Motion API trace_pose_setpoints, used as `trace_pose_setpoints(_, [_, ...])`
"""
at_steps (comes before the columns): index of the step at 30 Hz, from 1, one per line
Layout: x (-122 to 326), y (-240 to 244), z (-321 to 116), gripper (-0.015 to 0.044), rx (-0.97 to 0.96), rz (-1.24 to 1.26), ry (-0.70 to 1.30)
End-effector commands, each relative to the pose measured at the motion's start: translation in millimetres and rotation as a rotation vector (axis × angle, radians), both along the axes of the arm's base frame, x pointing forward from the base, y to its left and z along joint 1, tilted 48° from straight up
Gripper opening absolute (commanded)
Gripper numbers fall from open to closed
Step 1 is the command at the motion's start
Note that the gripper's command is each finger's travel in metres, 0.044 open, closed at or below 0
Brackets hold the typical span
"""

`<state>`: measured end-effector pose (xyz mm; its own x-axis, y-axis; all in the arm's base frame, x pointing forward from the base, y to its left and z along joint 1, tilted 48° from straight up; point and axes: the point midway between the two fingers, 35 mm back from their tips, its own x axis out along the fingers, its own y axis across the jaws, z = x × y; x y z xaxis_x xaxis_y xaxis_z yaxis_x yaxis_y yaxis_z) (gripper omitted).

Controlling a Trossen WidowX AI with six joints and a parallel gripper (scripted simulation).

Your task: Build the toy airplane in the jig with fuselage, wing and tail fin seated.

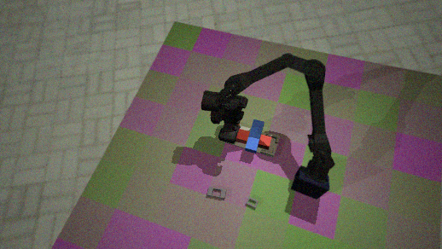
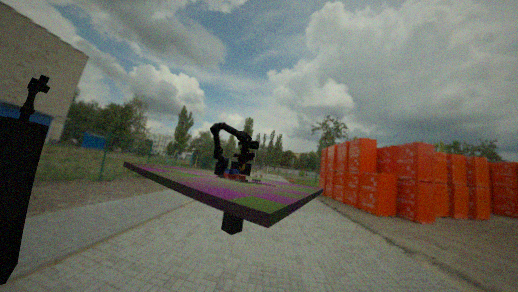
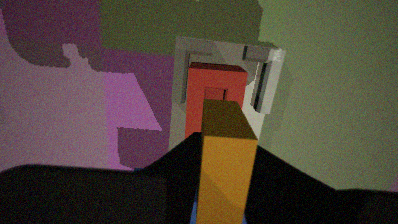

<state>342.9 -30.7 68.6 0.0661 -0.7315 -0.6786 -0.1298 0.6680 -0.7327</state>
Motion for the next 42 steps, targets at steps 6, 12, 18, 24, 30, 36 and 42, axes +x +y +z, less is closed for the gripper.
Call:
trace_pose_setpoints(6, [0.8,-0.4,0.8,0.0065,-0.003,0.003,-0.001])
trace_pose_setpoints(12, [2.0,-2.5,0.1,0.0065,-0.003,0.003,-0.001])
trace_pose_setpoints(18, [3.0,-9.5,-6.5,0.0065,-0.002,0.004,-0.001])
trace_pose_setpoints(24, [3.8,-16.6,-13.1,0.0065,-0.003,0.004,-0.002])
trace_pose_setpoints(30, [4.2,-23.7,-19.4,0.0065,-0.003,0.004,-0.002])
trace_pose_setpoints(36, [4.3,-30.1,-24.8,0.0065,-0.004,0.003,-0.002])
trace_pose_setpoints(42, [4.4,-30.3,-24.9,0.0065,-0.005,0.003,-0.002])
